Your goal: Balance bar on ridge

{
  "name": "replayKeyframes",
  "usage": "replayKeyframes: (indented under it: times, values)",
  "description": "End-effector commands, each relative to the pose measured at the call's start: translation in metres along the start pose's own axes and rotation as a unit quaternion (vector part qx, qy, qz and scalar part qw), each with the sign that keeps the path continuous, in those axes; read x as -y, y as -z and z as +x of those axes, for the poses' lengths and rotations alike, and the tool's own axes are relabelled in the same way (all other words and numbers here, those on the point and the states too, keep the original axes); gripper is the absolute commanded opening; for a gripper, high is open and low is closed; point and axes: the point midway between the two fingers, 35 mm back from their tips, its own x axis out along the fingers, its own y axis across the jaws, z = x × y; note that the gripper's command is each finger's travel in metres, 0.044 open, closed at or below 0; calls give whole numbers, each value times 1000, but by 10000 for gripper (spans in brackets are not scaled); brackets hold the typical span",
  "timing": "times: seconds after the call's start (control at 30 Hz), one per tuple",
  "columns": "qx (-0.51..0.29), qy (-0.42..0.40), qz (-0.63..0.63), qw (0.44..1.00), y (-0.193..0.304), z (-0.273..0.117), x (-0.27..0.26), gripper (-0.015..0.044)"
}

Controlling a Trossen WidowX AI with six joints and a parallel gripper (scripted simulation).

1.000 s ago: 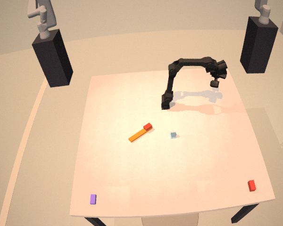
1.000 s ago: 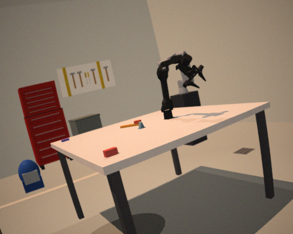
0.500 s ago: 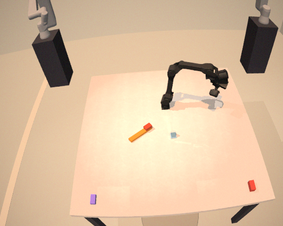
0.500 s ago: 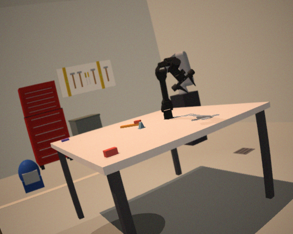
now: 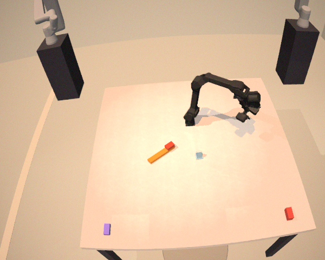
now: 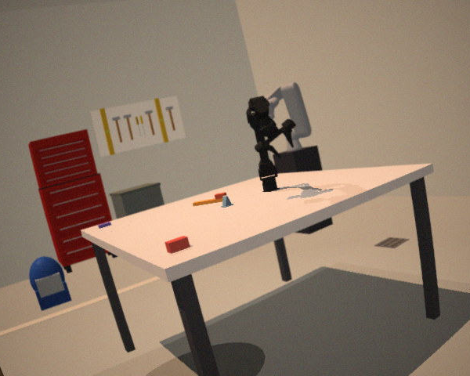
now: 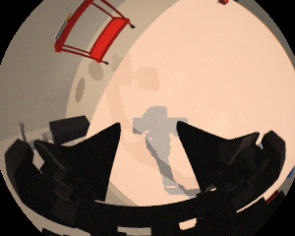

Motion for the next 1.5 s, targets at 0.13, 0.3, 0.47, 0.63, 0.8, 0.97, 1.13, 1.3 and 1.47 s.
replayKeyframes:
  times: [0.13,0.3,0.47,0.63,0.8,0.97,1.13,1.3,1.47]
  values:
    - [16,28,51,998,-14,-8,42,315]
    - [29,38,81,996,-21,-15,63,315]
    - [40,56,113,991,-28,-23,90,315]
    - [50,74,143,986,-33,-32,119,315]
    - [59,92,173,979,-36,-41,148,315]
    - [67,110,204,971,-36,-50,176,315]
    - [75,124,219,965,-34,-59,200,315]
    - [83,138,235,958,-31,-68,224,315]
    - [88,154,266,947,-25,-79,251,315]
